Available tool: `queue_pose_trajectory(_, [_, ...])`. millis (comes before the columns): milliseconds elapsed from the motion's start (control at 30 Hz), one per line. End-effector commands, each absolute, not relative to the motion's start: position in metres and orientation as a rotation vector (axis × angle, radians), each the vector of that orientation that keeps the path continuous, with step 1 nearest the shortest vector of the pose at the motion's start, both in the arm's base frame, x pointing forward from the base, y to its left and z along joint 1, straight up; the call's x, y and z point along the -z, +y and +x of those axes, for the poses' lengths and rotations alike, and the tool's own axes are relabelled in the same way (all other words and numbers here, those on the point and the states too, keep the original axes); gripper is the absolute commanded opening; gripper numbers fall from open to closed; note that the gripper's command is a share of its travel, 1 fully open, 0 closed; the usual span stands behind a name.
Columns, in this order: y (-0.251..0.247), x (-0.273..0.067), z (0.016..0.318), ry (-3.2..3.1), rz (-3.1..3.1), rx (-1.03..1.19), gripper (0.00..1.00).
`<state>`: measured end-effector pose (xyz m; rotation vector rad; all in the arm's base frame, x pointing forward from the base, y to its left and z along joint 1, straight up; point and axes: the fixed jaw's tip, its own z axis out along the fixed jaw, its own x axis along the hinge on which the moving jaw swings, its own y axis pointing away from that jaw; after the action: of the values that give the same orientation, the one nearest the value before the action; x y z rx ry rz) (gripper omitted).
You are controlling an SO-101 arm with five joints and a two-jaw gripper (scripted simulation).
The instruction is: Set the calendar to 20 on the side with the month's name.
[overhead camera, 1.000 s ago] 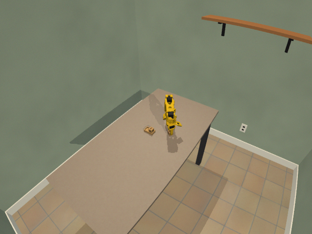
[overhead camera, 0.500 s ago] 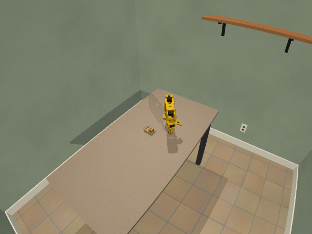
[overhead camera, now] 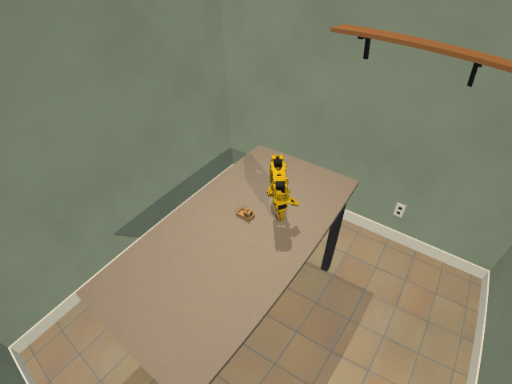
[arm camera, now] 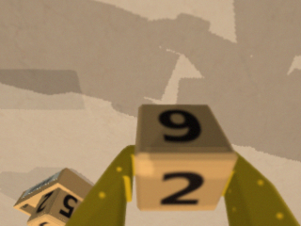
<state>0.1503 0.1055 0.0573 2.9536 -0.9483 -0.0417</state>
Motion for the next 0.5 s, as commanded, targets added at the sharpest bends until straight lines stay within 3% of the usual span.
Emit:
queue_pose_trajectory(0, [0.106, -0.069, 0.158, -0.996, 3.001, -0.024, 0.0])
queue_pose_trajectory(467, [0.059, -0.069, 0.181, -1.406, 2.83, -0.028, 0.0])
